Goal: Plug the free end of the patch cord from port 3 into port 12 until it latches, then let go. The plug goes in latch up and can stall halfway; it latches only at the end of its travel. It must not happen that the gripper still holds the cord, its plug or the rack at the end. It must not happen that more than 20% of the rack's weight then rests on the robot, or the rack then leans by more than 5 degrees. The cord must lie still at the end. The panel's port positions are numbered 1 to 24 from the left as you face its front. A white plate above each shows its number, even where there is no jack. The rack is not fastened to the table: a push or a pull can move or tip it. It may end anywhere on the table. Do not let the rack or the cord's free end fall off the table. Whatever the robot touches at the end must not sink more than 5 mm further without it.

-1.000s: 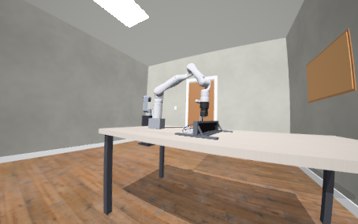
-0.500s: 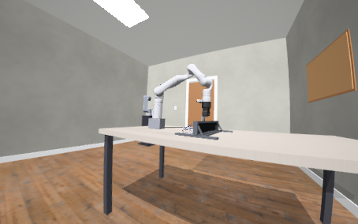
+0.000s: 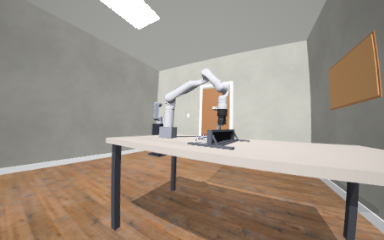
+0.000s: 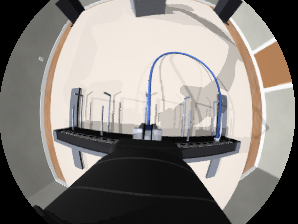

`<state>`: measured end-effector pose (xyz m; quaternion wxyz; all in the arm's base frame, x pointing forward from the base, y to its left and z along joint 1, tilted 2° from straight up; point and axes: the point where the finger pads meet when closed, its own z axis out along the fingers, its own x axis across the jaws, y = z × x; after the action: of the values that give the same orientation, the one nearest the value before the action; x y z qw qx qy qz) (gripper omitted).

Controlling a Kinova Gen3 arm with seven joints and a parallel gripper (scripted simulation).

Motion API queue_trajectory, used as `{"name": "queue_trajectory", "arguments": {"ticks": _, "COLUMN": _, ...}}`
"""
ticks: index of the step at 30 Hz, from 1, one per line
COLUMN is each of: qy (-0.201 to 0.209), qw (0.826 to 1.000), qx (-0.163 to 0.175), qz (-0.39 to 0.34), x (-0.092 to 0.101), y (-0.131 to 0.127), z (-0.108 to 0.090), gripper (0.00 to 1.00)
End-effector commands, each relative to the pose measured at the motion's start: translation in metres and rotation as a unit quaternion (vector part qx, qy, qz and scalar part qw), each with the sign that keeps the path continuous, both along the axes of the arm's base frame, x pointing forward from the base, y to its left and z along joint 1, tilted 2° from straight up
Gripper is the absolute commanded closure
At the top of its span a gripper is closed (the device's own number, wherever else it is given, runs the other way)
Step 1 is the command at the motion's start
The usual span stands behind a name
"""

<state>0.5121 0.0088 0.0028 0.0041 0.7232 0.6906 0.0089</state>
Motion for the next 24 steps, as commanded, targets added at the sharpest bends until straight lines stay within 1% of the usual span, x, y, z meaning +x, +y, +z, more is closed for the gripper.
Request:
{"name": "queue_trajectory", "arguments": {"ticks": 1, "qy": -0.001, "qw": 1.000, "qx": 0.000, "qz": 0.000, "x": 0.0006, "y": -0.0002, "z": 0.0007, "gripper": 1.00}}
{"name": "queue_trajectory", "arguments": {"ticks": 24, "qy": -0.001, "qw": 1.000, "qx": 0.000, "qz": 0.000, "x": 0.0025, "y": -0.0002, "z": 0.0009, "gripper": 1.00}}
